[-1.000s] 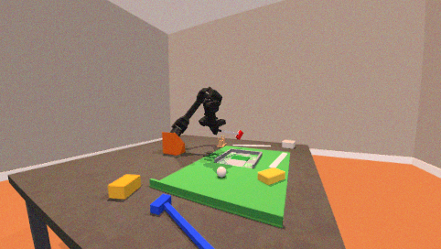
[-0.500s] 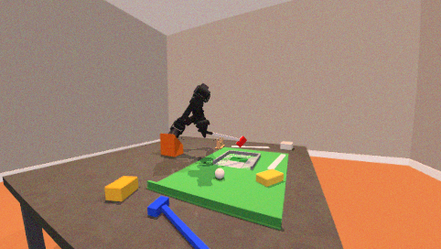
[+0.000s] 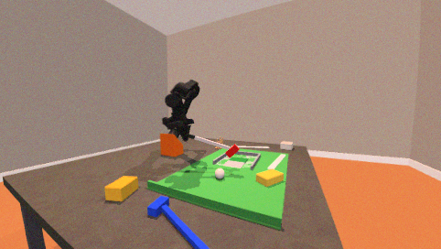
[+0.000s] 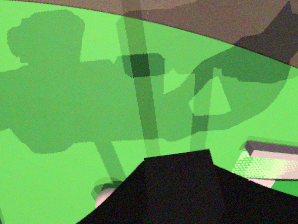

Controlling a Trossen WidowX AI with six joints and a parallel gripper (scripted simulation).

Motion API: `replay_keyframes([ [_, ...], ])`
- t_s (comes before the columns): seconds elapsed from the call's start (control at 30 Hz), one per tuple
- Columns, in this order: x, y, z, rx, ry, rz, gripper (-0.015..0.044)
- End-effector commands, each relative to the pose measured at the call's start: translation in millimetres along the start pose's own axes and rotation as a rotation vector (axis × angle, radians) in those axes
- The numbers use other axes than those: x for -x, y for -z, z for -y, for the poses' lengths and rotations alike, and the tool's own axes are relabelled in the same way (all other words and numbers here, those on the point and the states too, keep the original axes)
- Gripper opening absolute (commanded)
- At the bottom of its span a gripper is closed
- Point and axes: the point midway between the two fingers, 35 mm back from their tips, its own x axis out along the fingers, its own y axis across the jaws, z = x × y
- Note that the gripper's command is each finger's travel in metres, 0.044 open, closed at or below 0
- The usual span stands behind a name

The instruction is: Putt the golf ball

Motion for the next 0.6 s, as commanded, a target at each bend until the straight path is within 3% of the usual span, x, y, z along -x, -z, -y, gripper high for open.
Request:
replay_keyframes([
  [0.0,3,-23,-27,-0.113,-0.037,-0.005,0.0],
  [0.23,7,-56,-58,-0.278,-0.07,-0.019,0.0],
  [0.57,-9,-61,-60,-0.282,-0.07,-0.02,0.0],
])
